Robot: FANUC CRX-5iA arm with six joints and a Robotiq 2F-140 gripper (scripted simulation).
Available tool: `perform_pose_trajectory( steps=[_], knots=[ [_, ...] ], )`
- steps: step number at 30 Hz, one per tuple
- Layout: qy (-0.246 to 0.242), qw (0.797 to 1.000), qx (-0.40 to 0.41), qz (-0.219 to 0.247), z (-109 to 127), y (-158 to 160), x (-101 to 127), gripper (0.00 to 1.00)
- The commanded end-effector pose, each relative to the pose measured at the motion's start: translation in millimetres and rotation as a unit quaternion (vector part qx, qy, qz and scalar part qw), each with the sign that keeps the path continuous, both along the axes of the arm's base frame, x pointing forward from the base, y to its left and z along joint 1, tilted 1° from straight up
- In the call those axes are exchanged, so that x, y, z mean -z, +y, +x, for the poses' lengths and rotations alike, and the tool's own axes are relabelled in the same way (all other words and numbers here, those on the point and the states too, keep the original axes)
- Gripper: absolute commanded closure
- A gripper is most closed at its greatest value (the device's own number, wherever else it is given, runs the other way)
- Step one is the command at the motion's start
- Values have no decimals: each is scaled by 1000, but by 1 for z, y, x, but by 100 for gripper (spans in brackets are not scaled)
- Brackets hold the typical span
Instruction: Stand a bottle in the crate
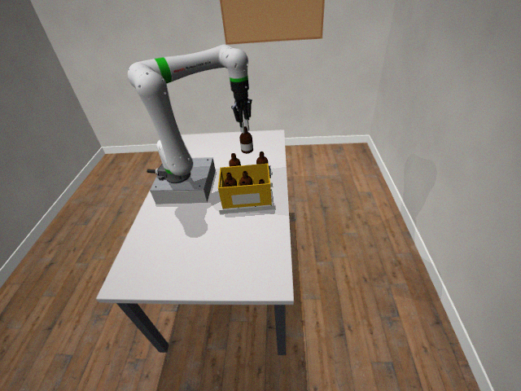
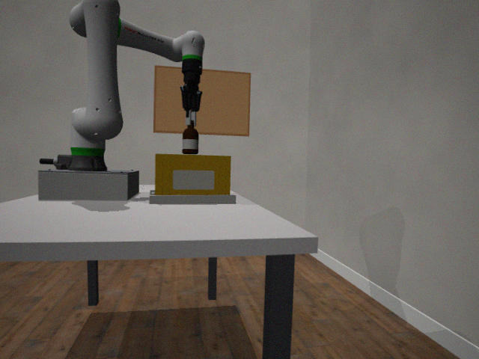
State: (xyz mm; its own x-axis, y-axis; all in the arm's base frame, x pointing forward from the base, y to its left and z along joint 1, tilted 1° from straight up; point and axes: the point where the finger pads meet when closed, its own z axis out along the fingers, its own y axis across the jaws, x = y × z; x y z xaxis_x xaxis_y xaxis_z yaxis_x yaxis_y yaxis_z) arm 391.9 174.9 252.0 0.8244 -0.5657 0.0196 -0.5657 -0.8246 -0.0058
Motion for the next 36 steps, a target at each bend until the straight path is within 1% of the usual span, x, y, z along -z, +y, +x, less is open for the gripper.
perform_pose_trajectory(
  steps=[1,12,36],
  knots=[
    [0,1000,0,0,2,-3,0,100],
    [0,1000,0,0,10,-14,0,100],
    [0,1000,0,0,34,-52,-1,100]
  ],
)
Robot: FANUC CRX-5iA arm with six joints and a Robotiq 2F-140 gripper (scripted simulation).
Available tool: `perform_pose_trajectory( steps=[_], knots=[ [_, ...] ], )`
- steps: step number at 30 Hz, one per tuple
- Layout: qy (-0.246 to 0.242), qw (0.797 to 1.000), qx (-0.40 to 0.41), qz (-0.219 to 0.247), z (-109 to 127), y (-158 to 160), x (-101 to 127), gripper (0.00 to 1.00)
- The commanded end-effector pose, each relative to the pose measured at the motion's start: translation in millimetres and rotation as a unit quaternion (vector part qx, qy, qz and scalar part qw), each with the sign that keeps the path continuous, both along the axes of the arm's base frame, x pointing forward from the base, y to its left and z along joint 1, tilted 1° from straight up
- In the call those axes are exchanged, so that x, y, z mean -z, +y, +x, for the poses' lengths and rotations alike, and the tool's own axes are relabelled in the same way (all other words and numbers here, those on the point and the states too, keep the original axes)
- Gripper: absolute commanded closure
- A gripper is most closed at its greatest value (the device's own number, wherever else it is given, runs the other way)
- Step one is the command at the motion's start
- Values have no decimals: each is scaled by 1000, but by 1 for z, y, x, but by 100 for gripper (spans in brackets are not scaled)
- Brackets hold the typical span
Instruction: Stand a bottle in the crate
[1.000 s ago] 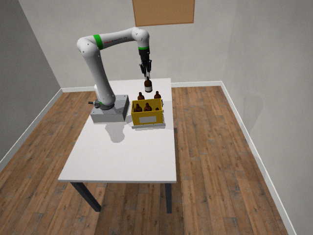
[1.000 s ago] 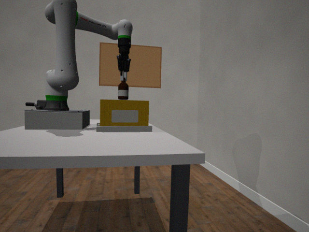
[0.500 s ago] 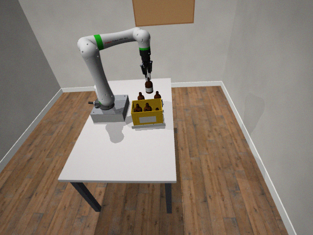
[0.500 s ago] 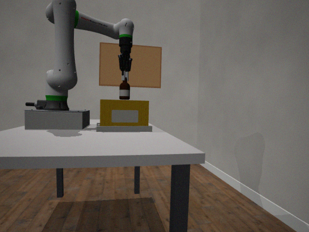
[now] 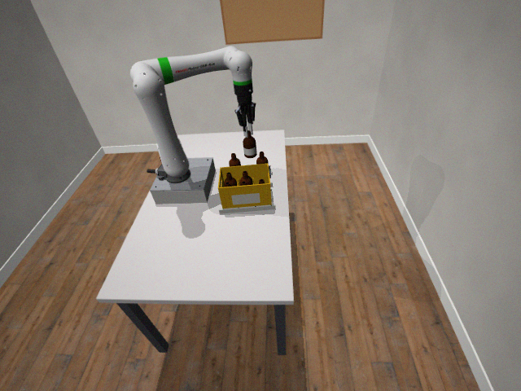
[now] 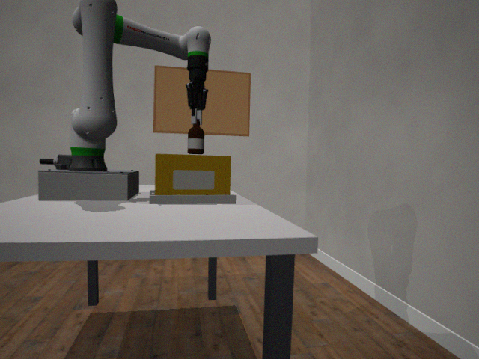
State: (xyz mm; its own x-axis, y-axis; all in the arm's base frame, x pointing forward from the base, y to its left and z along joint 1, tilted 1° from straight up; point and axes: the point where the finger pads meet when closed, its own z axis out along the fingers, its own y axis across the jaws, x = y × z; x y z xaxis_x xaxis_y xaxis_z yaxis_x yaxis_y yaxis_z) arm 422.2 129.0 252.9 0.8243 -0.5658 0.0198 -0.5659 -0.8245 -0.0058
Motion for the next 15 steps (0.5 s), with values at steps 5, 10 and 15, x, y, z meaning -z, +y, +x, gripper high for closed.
perform_pose_trajectory(
  steps=[5,10,15],
  knots=[
    [0,1000,0,0,11,-16,-1,100],
    [0,1000,0,0,15,-22,-1,100],
    [0,1000,0,0,21,-32,-1,100]
  ],
)
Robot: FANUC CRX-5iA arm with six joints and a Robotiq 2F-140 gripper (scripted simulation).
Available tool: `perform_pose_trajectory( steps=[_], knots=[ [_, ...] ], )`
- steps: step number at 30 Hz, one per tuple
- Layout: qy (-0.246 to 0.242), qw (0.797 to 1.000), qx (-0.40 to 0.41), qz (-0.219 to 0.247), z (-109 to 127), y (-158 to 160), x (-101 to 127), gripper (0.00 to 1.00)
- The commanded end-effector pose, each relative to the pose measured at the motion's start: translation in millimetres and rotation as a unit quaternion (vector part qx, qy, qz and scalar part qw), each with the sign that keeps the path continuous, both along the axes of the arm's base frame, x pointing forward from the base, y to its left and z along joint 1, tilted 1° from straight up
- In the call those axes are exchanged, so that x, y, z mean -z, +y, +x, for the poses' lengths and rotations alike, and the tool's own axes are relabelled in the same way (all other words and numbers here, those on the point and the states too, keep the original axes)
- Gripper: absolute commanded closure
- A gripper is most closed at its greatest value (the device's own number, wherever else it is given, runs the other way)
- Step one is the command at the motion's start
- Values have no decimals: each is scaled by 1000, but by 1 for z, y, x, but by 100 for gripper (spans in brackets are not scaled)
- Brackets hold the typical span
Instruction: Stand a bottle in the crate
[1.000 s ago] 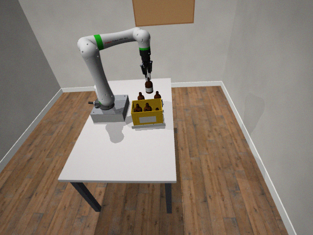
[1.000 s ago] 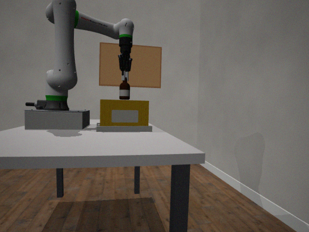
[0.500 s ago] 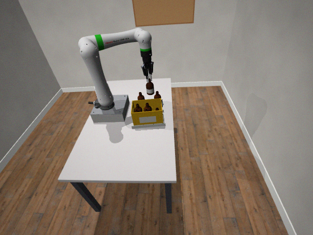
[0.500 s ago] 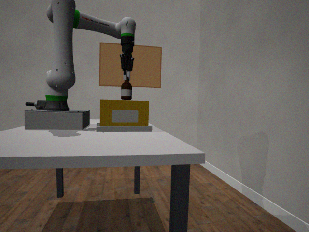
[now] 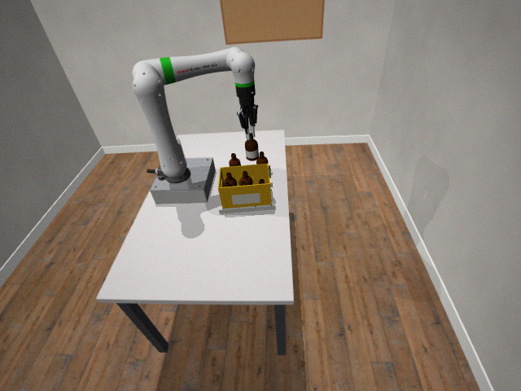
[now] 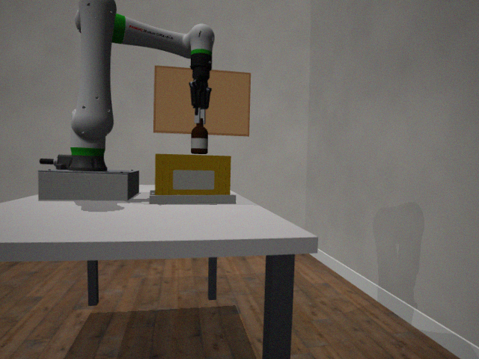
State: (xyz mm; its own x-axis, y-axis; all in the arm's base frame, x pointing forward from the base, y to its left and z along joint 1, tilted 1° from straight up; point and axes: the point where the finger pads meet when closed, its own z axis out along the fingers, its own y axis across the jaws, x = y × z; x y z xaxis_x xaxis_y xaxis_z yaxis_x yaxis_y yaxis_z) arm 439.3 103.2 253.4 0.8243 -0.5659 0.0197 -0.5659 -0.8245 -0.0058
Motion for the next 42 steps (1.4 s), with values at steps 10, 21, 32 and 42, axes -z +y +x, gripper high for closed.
perform_pose_trajectory(
  steps=[10,21,32,42],
  knots=[
    [0,1000,0,0,16,-24,-1,100],
    [0,1000,0,0,29,-43,-1,100],
    [0,1000,0,0,39,-58,-1,100],
    [0,1000,0,0,48,-71,-2,100]
  ],
)
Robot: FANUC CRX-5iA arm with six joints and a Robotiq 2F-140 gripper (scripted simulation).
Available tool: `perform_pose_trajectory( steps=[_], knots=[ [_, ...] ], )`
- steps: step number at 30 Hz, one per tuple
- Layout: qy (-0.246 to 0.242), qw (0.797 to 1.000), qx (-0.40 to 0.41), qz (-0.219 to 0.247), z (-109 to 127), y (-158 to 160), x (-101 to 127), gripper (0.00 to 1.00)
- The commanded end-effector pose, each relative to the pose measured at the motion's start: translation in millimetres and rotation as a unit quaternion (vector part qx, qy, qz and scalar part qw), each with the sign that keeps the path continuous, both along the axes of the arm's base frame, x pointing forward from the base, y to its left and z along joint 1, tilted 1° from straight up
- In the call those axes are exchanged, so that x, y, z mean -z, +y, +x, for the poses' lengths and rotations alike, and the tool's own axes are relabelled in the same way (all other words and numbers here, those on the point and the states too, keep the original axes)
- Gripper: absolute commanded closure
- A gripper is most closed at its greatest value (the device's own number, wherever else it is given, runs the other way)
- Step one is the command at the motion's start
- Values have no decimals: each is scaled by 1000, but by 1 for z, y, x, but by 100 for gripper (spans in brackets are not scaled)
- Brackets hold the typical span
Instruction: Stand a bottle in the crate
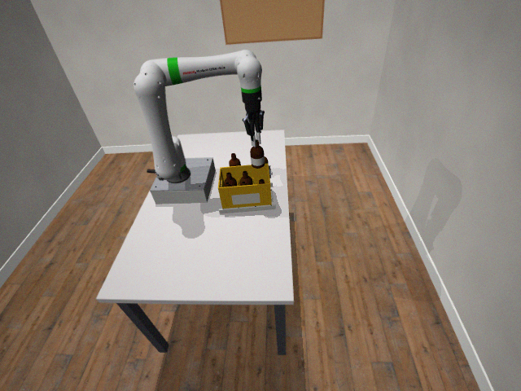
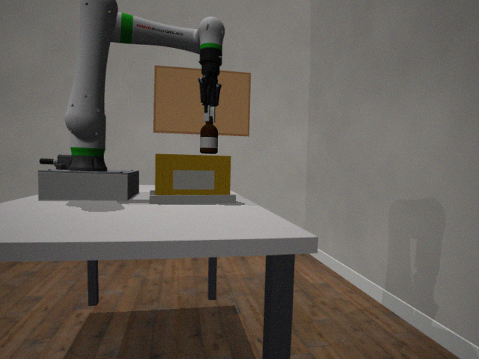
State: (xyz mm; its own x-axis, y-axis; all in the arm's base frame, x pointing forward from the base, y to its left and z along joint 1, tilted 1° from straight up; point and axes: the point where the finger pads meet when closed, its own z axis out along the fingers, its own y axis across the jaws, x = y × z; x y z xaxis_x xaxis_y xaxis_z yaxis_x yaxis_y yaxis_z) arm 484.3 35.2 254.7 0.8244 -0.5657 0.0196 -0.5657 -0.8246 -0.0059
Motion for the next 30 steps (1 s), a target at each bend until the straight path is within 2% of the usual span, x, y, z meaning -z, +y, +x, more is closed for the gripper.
perform_pose_trajectory(
  steps=[1,30],
  knots=[
    [0,1000,0,0,3,-5,0,100],
    [0,1000,0,0,12,-19,-1,100]
  ],
)
